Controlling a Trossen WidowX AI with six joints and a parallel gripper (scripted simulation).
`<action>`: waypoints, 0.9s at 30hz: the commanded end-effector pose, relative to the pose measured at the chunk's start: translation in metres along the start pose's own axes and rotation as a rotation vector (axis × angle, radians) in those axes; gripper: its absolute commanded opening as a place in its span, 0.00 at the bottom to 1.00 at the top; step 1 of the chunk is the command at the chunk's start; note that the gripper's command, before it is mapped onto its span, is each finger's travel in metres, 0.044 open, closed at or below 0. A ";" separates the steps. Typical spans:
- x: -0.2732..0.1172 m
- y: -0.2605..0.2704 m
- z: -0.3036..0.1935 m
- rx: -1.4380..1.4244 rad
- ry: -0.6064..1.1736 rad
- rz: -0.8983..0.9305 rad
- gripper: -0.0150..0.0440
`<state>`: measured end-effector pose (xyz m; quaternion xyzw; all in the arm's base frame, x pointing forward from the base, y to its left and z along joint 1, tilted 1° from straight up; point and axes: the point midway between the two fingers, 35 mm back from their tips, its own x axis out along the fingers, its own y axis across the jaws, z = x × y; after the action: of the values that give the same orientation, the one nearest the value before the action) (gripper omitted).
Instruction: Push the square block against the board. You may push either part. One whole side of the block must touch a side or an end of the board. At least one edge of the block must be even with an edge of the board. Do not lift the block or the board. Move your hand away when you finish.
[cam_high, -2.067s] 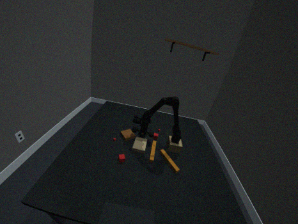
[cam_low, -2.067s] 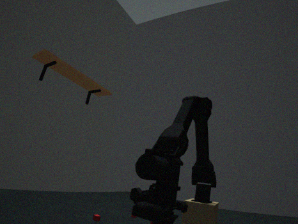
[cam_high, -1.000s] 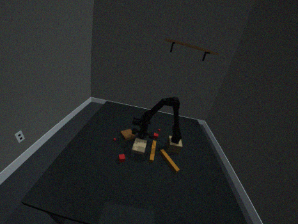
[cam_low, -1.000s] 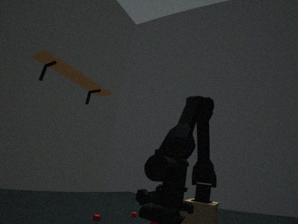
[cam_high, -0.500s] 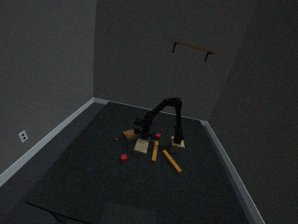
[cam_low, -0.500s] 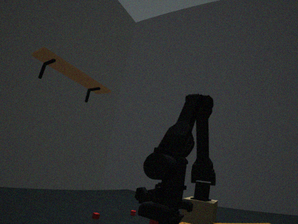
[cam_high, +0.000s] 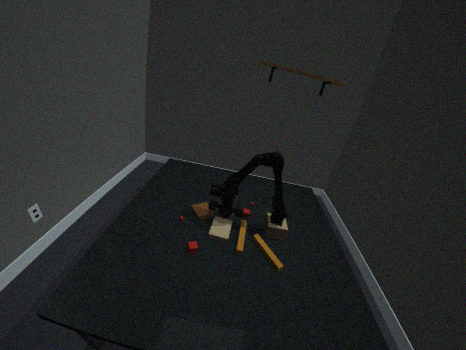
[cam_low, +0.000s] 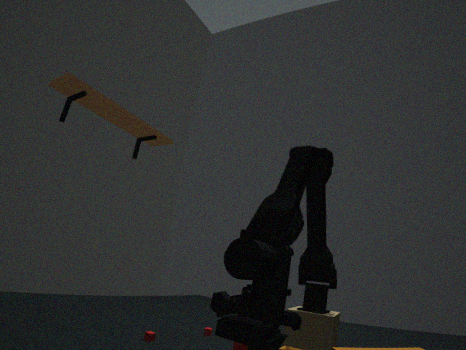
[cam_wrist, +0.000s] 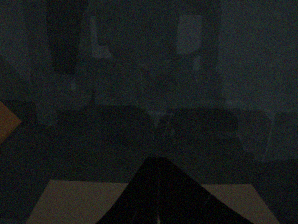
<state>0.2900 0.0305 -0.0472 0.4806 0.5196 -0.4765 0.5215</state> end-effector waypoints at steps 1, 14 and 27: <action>0.001 -0.002 0.002 0.001 0.008 -0.007 0.25; 0.001 0.000 0.023 0.001 0.006 -0.006 0.25; 0.001 0.000 0.044 0.001 0.004 -0.006 0.25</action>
<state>0.2910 -0.0082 -0.0500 0.4795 0.5227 -0.4793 0.5168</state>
